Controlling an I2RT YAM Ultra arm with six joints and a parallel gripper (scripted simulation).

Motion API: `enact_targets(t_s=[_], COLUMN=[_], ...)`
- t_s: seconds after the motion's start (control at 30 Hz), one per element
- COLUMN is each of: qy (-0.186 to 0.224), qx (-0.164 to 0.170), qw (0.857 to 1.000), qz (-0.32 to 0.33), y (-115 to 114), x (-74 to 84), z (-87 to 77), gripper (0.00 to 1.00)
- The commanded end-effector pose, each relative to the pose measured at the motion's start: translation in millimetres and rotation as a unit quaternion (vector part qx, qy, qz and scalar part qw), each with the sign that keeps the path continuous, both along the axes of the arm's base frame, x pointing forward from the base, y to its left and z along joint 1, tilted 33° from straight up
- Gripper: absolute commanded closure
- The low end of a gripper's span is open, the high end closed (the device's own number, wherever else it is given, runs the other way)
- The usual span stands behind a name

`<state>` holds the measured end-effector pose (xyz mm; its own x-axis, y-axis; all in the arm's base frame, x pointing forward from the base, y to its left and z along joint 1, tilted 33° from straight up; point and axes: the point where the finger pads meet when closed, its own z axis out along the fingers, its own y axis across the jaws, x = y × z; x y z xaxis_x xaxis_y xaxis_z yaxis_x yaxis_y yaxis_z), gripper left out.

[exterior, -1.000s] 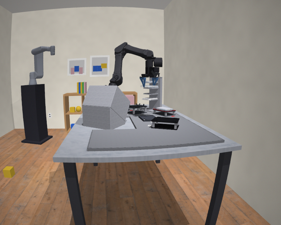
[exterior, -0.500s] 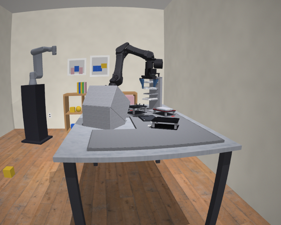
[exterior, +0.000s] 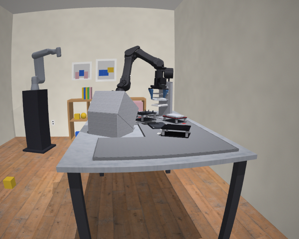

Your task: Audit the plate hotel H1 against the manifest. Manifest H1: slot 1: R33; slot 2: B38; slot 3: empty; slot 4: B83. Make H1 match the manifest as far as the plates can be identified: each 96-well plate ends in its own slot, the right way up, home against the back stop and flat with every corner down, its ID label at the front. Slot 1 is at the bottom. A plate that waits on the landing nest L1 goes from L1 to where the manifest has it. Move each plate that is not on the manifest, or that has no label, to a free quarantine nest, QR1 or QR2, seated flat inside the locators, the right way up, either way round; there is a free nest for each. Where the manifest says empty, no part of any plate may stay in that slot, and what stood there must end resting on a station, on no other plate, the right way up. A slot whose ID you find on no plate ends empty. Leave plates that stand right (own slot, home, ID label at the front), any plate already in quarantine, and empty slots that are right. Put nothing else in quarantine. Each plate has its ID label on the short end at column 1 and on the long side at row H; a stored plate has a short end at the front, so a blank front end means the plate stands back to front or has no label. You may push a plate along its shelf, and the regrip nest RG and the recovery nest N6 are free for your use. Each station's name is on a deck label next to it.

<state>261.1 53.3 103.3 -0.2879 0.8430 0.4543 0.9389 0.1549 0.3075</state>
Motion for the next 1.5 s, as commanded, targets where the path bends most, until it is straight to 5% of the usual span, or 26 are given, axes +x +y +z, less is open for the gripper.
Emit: enact_targets(t_s=[0.0, 1.47], qy=[-0.010, -0.013], qx=[-0.008, -0.008], qw=[1.000, 1.000], qz=[-0.009, -0.012], y=[-1, 51], x=[6.9, 36.0], z=[-6.2, -92.1], gripper=[0.14, 0.14])
